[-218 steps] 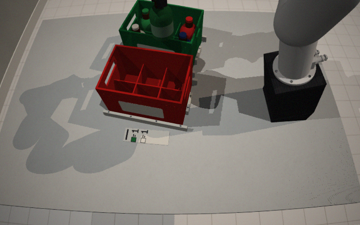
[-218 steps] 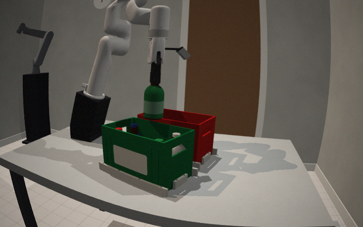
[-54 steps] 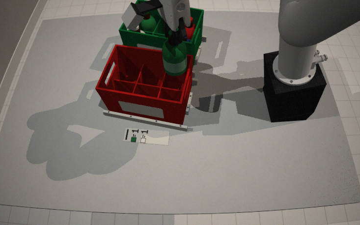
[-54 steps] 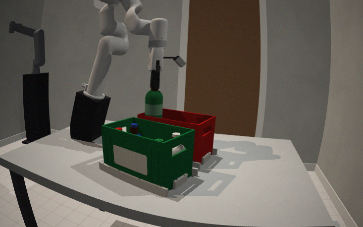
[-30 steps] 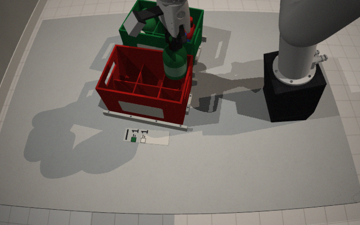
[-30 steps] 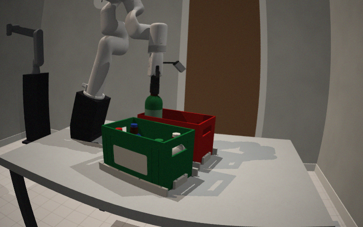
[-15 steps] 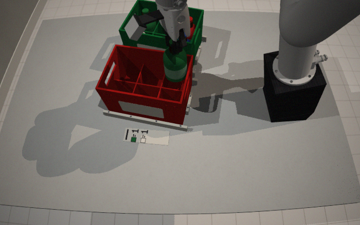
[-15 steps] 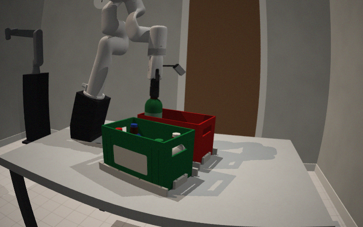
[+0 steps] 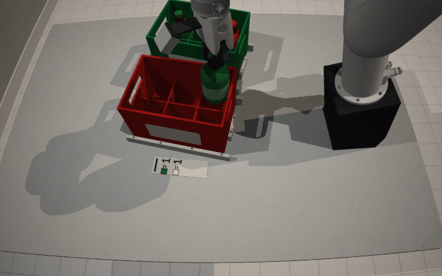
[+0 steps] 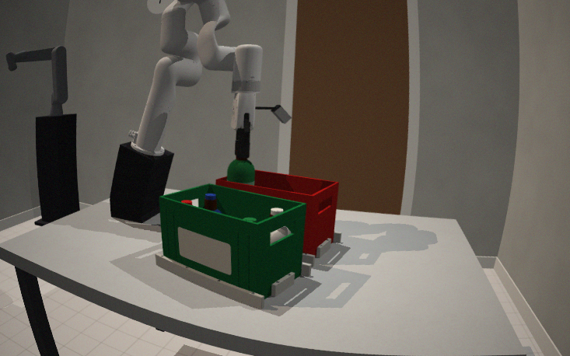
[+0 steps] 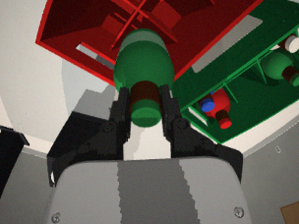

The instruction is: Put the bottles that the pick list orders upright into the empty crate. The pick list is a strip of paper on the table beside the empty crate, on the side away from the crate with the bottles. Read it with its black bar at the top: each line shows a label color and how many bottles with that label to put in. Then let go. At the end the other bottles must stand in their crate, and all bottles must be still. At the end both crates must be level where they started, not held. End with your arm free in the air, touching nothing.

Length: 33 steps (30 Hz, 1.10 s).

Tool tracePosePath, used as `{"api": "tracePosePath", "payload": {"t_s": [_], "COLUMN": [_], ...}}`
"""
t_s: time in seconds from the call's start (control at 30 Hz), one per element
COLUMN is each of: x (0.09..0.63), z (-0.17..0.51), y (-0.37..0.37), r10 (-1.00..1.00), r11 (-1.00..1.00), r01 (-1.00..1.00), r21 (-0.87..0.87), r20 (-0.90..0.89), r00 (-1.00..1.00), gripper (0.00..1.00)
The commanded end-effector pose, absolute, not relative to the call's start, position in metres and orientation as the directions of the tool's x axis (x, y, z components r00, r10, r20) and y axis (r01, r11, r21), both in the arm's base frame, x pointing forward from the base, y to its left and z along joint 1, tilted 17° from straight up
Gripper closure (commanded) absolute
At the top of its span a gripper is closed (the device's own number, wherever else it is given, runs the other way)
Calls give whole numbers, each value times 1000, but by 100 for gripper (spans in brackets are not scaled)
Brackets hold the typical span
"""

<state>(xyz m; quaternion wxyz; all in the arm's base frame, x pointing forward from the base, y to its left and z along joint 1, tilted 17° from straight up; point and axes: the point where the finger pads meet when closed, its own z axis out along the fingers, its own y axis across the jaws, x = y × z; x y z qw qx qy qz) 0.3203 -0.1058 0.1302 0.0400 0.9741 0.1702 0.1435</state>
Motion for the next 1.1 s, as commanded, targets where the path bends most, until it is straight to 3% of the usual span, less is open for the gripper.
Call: {"api": "tracePosePath", "payload": {"t_s": [0.0,1.07], "x": [323,331], "z": [127,100], "y": [-107,-107], "r10": [343,343], "r11": [-939,-939], "r01": [319,319], "r21": [129,129], "r20": [269,269], "r00": [900,900], "gripper": [100,100]}}
